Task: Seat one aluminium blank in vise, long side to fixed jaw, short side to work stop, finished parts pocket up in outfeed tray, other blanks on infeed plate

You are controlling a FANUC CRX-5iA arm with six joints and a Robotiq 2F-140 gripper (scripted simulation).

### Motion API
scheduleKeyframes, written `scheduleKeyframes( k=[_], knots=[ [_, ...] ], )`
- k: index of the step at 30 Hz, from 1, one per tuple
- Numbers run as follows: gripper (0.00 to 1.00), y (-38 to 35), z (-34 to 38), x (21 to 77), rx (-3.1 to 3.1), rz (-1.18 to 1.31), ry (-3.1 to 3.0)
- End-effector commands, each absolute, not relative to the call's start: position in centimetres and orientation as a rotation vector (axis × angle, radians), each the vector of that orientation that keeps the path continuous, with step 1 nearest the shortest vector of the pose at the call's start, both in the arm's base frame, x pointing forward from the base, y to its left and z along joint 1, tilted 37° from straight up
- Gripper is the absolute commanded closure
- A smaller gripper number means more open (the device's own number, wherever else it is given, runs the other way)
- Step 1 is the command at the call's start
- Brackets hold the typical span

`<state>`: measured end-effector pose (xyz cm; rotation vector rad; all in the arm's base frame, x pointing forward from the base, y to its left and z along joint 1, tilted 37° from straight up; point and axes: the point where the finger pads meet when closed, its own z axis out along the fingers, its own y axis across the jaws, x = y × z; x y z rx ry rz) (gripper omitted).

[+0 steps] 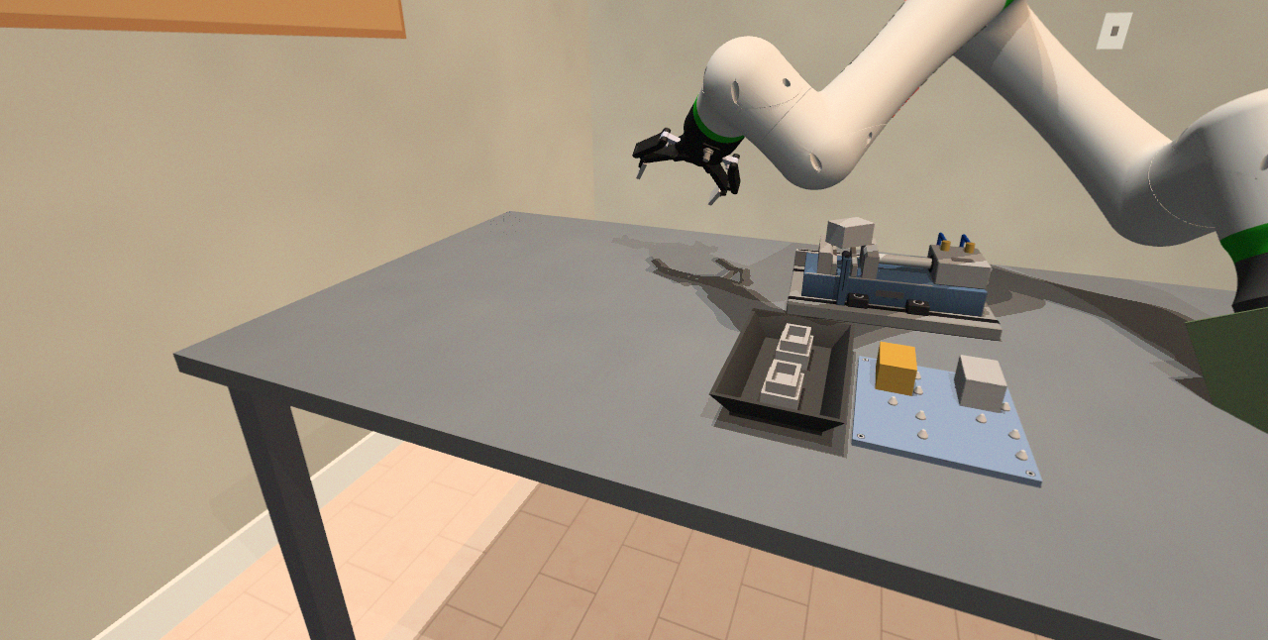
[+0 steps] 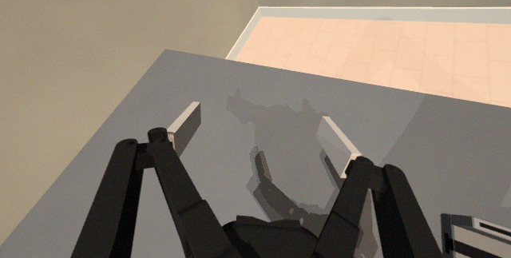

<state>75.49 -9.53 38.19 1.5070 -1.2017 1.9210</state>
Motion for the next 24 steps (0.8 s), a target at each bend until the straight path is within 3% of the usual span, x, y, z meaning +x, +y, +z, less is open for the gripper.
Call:
scheduleKeyframes(
  k=[1, 19, 24],
  knots=[
    [0.0, -9.5, 38.2, 75.5, 1.507, 1.922, -1.202],
    [0.0, -9.4, 38.1, 75.5, 1.509, 1.921, -1.206],
    [0.0, -5.3, 35.3, 74.1, 1.579, 1.886, -1.321]
  ],
)
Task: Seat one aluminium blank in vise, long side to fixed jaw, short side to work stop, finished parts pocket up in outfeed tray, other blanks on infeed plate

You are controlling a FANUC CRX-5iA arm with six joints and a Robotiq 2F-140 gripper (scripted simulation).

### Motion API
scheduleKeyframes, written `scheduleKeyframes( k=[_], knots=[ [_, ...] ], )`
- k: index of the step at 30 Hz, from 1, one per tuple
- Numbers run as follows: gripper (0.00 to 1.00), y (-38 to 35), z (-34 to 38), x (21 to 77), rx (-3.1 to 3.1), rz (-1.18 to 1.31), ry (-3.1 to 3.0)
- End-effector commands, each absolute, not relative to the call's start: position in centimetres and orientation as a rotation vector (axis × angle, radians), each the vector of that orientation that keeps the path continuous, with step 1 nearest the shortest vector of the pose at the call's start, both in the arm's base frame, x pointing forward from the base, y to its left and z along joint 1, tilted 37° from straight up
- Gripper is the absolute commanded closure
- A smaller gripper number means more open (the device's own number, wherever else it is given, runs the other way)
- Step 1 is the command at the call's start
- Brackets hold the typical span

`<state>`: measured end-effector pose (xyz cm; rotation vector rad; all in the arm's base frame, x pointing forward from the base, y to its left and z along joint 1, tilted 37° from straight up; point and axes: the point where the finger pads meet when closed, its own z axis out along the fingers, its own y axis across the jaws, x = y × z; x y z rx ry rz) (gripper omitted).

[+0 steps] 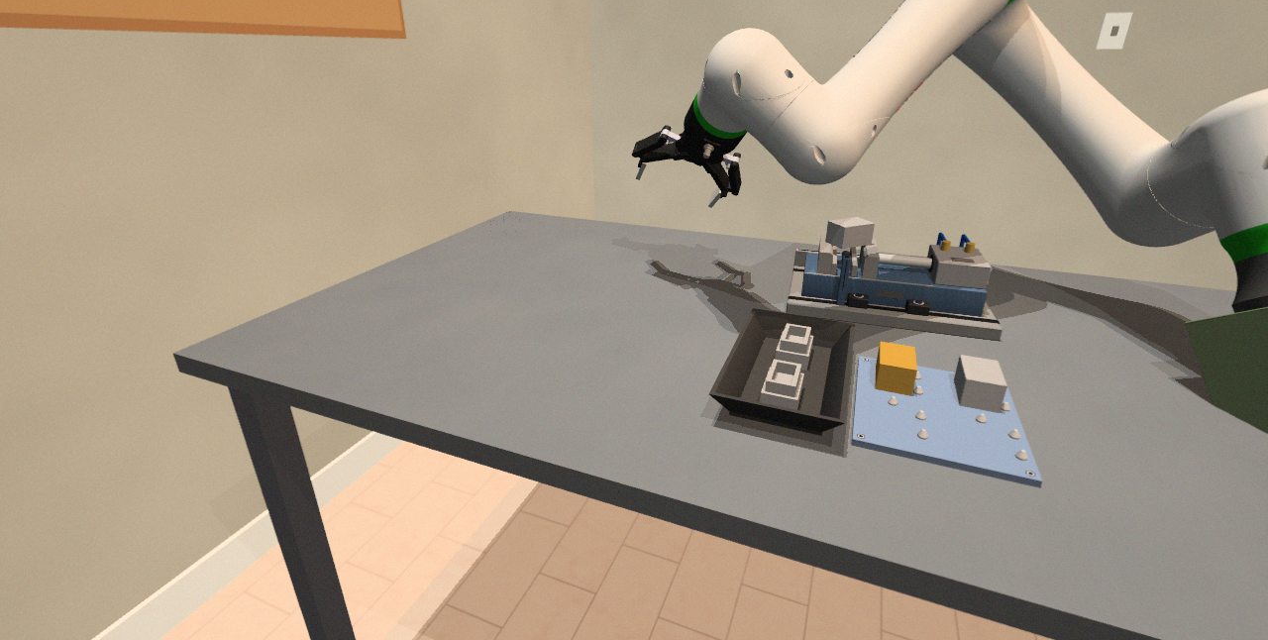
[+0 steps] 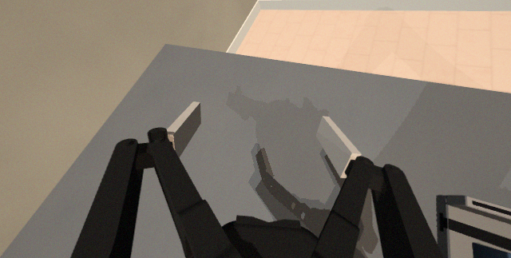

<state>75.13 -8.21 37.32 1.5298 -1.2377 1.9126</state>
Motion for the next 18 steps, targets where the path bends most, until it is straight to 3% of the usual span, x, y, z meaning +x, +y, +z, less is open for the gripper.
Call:
scheduleKeyframes(
  k=[1, 18],
  knots=[
    [0.0, -4.8, 35.0, 73.9, 1.587, 1.88, -1.335],
    [0.0, 6.2, 26.6, 67.9, 1.771, 1.703, -1.607]
  ],
)
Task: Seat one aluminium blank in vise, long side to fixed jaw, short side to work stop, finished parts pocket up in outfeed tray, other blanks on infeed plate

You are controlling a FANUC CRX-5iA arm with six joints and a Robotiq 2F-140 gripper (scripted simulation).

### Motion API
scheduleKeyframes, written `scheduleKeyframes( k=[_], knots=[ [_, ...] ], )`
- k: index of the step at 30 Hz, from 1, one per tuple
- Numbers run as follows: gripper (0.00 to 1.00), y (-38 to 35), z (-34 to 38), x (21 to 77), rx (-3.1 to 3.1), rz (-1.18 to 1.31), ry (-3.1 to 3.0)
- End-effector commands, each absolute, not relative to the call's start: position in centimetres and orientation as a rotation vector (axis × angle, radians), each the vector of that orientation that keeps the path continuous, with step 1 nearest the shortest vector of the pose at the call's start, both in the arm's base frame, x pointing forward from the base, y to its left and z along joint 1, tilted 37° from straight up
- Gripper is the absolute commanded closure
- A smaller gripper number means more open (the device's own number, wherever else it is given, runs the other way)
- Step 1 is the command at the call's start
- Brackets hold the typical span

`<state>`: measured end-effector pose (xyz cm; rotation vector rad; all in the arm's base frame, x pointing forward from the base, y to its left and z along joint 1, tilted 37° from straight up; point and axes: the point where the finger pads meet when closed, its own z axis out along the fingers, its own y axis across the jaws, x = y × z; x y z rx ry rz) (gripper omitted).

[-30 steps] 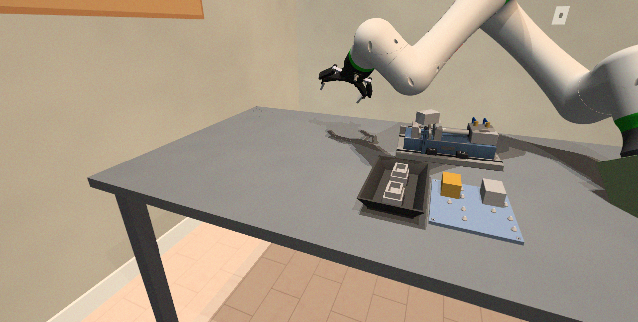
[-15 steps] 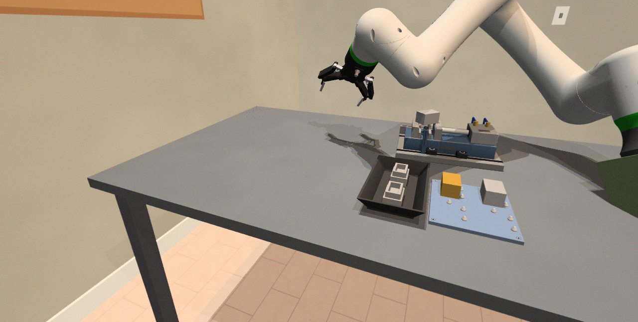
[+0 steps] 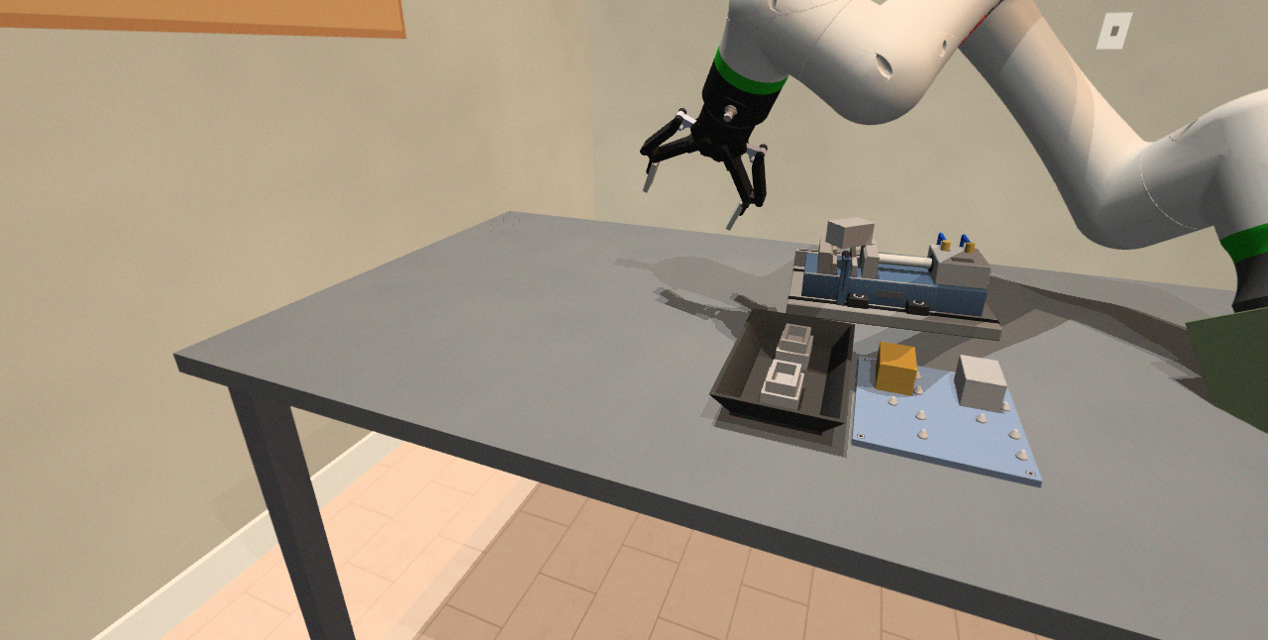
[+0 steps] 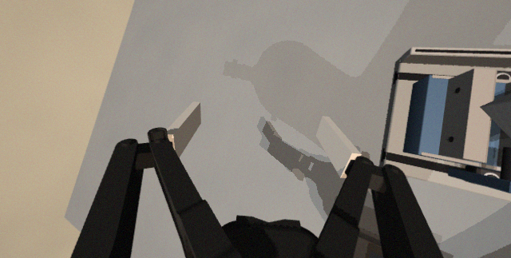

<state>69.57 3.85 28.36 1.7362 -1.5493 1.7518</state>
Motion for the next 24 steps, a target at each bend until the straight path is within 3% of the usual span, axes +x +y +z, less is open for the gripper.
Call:
scheduleKeyframes(
  k=[1, 24],
  knots=[
    [0.0, 6.9, 26.1, 67.4, 1.781, 1.69, -1.621],
    [0.0, 19.3, 15.2, 54.3, 1.967, 1.335, -1.849]
  ],
)
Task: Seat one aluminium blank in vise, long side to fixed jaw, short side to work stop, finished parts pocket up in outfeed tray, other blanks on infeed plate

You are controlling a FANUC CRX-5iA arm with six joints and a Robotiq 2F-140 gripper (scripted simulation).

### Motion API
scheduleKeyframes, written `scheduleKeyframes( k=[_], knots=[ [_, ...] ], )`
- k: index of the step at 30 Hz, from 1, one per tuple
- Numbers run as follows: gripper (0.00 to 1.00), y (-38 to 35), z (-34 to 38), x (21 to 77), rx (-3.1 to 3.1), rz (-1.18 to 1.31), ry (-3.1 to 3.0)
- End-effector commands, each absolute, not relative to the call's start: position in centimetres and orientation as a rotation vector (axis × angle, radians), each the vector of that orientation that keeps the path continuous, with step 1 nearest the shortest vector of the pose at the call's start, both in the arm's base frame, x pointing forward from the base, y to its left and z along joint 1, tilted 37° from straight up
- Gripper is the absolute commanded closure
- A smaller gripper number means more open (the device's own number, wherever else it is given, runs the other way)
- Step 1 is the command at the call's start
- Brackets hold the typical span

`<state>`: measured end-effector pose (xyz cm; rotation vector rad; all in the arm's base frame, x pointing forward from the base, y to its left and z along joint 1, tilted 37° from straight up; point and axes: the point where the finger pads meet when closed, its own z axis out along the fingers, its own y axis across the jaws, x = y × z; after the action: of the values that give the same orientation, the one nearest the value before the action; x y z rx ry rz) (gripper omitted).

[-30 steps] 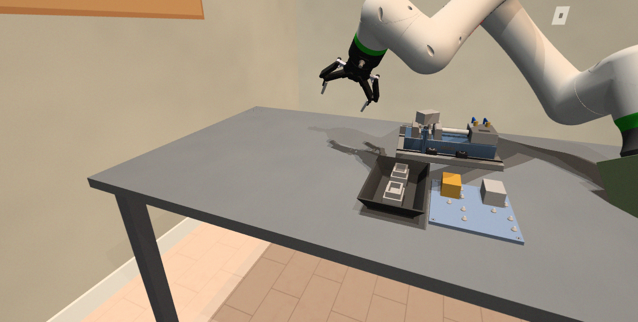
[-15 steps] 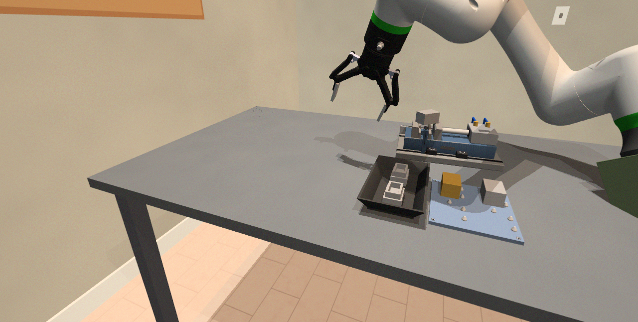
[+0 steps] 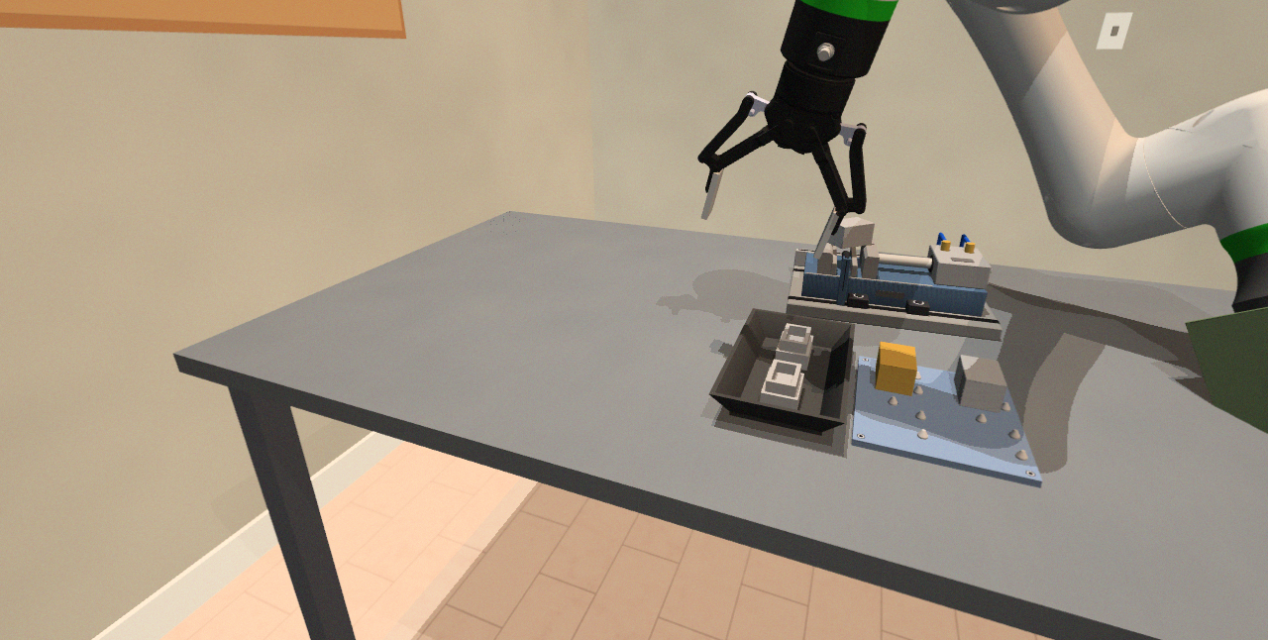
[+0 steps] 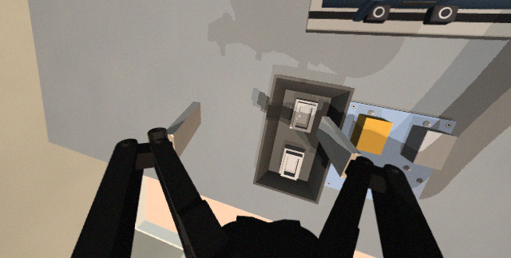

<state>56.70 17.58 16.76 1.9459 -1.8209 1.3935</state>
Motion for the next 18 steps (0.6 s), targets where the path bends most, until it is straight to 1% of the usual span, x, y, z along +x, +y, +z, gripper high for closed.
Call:
scheduleKeyframes(
  k=[1, 2, 3, 17, 18],
  knots=[
    [0.0, 19.3, 15.2, 54.3, 1.967, 1.335, -1.849],
    [0.0, 19.3, 15.2, 54.3, 1.967, 1.335, -1.849],
    [0.0, 20.7, 14.0, 52.2, 1.985, 1.285, -1.867],
    [0.0, 25.8, 8.5, 41.8, 2.043, 1.052, -1.917],
    [0.0, 25.8, 8.5, 41.8, 2.043, 1.052, -1.917]
  ],
)
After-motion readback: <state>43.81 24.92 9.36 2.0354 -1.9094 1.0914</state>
